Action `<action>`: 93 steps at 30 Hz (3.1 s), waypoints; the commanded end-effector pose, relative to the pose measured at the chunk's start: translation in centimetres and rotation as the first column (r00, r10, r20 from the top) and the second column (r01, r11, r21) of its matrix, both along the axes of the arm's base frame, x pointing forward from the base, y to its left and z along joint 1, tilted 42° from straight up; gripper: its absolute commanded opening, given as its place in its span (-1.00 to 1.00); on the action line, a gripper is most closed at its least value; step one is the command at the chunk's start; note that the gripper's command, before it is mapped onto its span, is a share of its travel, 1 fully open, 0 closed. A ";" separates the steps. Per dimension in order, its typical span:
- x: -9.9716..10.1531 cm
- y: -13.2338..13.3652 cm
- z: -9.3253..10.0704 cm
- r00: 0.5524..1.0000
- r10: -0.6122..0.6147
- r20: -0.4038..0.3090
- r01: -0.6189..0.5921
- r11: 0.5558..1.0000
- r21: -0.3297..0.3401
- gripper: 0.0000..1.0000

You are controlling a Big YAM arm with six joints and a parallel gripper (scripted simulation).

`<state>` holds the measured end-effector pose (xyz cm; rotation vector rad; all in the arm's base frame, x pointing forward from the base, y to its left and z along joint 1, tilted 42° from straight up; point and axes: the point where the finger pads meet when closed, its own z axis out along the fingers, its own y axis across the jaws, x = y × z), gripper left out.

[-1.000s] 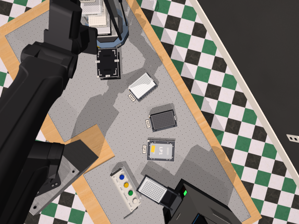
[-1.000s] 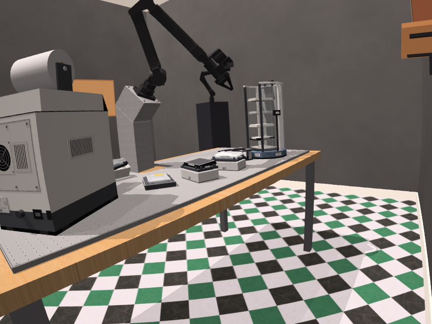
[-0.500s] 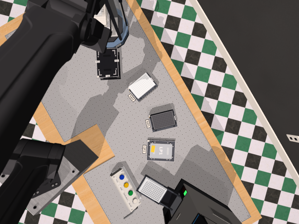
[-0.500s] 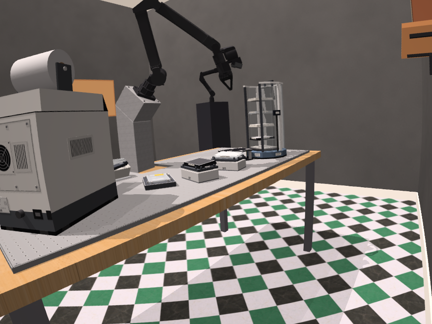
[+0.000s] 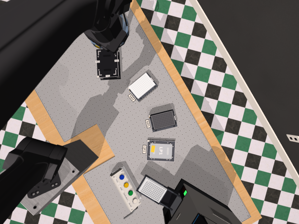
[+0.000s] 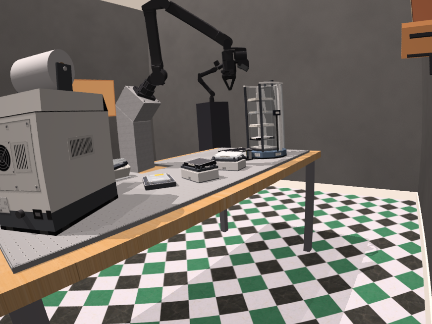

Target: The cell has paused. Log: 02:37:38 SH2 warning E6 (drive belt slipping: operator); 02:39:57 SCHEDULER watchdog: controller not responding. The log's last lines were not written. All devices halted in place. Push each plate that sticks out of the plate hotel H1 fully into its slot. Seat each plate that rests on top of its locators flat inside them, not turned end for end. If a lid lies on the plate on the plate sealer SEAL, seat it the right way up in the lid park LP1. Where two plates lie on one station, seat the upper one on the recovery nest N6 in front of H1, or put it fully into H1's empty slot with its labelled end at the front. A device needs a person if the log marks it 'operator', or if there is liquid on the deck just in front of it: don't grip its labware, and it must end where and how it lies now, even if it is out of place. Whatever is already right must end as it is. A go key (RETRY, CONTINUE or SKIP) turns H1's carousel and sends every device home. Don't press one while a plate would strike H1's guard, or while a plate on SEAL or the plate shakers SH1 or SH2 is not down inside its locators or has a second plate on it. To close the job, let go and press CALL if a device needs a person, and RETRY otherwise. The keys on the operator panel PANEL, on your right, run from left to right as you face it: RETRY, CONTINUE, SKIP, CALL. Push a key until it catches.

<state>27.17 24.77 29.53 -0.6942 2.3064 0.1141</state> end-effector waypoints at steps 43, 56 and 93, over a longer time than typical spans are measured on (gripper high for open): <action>5.4 -12.2 1.9 0.956 -0.274 -0.099 0.290 0.928 0.233 -1.00; 6.6 -15.7 1.0 0.955 -0.276 -0.109 0.294 0.930 0.220 -1.00; 8.0 -26.3 -2.7 0.817 -0.474 -0.328 0.572 0.742 0.351 -1.00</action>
